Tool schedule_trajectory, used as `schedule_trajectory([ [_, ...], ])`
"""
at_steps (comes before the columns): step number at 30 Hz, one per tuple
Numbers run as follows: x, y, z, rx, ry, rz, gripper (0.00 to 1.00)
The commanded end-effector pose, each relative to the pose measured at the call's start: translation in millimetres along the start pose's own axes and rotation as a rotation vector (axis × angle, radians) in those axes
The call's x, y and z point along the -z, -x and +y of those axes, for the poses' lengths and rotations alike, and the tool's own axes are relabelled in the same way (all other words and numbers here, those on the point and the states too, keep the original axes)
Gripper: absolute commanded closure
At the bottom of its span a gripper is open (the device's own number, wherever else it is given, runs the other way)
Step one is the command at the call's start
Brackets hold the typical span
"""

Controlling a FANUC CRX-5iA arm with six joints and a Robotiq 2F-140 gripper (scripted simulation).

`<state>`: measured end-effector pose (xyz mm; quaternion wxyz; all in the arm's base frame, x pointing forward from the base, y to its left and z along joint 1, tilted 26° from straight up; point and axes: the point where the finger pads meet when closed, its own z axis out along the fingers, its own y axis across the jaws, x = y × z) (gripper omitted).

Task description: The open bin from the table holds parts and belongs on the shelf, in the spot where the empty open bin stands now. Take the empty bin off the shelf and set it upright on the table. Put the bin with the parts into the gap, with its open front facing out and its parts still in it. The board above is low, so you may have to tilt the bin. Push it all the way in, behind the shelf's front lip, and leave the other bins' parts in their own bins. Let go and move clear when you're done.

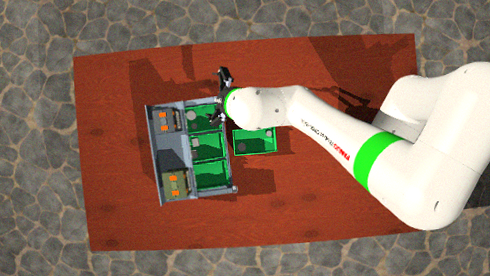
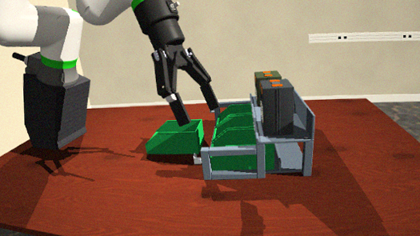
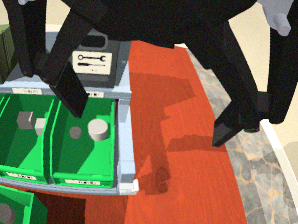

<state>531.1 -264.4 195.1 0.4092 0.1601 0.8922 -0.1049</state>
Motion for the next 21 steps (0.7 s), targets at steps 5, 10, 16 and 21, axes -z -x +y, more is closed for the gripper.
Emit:
schedule_trajectory([
  [5, 5.1, -2.2, 21.8, 0.037, 0.047, 0.003, 0.0],
  [10, 8.9, -4.9, 37.4, 0.063, 0.08, 0.005, 0.0],
  [16, 11.9, -7.1, 48.9, 0.083, 0.105, 0.007, 0.0],
  [21, 15.7, -9.9, 62.1, 0.106, 0.133, 0.01, 0.0],
])
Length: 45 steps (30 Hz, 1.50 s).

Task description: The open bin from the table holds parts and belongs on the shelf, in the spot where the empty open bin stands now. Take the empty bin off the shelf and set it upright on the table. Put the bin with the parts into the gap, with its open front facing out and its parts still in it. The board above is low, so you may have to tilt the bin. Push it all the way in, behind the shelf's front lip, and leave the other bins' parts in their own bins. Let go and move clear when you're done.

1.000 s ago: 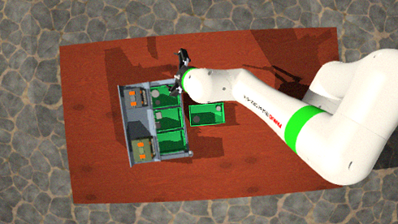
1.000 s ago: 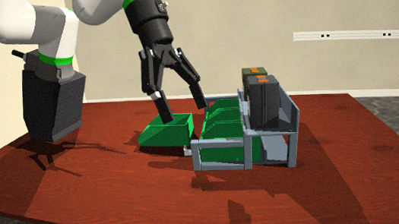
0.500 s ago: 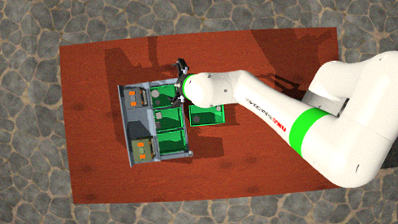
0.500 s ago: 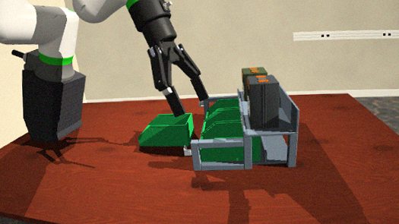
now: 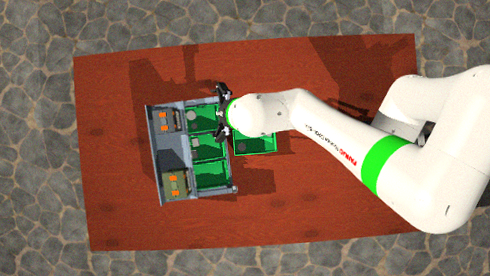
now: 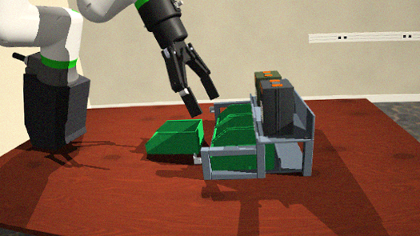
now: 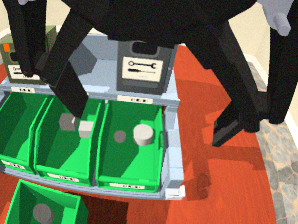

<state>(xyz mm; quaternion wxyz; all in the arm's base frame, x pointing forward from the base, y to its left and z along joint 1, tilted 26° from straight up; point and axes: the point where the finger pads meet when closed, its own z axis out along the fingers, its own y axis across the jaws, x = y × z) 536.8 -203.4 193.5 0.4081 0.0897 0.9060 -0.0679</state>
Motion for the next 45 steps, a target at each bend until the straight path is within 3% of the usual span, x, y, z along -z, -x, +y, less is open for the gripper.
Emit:
schedule_trajectory([
  [1, 1.4, 0.0, 5.9, 0.01, 0.012, 0.0, 0.0],
  [26, 10.9, -7.5, 52.3, 0.089, 0.11, 0.008, 0.0],
  [45, 15.5, -11.3, 70.1, 0.12, 0.147, 0.011, 0.0],
])
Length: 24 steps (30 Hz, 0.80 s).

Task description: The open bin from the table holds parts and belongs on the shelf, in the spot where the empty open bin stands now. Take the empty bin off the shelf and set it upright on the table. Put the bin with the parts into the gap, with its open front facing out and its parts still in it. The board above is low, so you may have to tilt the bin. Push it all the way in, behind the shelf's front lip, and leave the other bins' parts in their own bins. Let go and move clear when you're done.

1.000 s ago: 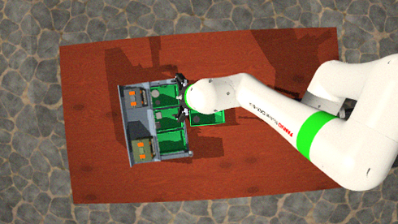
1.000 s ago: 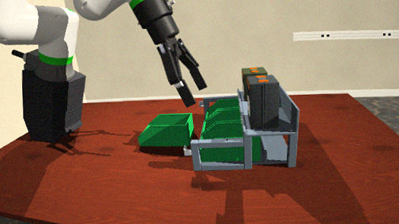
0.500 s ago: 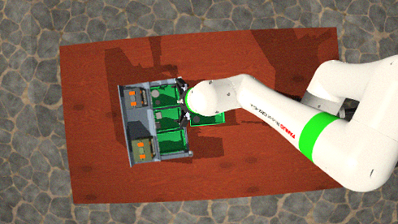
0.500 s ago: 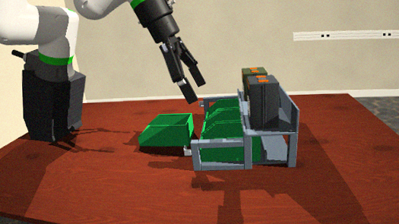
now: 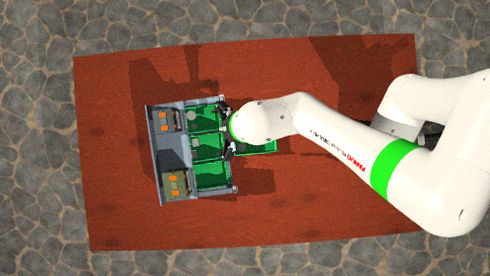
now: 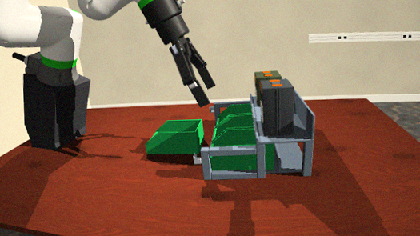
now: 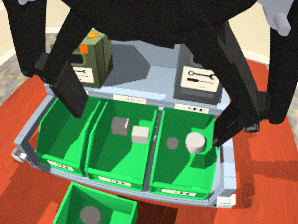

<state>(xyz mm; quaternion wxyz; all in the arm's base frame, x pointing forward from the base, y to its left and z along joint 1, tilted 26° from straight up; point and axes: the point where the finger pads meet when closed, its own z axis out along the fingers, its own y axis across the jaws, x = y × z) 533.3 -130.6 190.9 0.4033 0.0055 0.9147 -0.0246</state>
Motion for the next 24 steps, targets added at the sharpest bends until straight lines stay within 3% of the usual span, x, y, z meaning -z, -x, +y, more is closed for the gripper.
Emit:
schedule_trajectory([
  [1, 0.5, 0.6, 0.7, 0.002, 0.001, -0.001, 0.0],
  [24, 2.0, -0.8, 13.1, 0.022, 0.027, 0.001, 0.0],
])
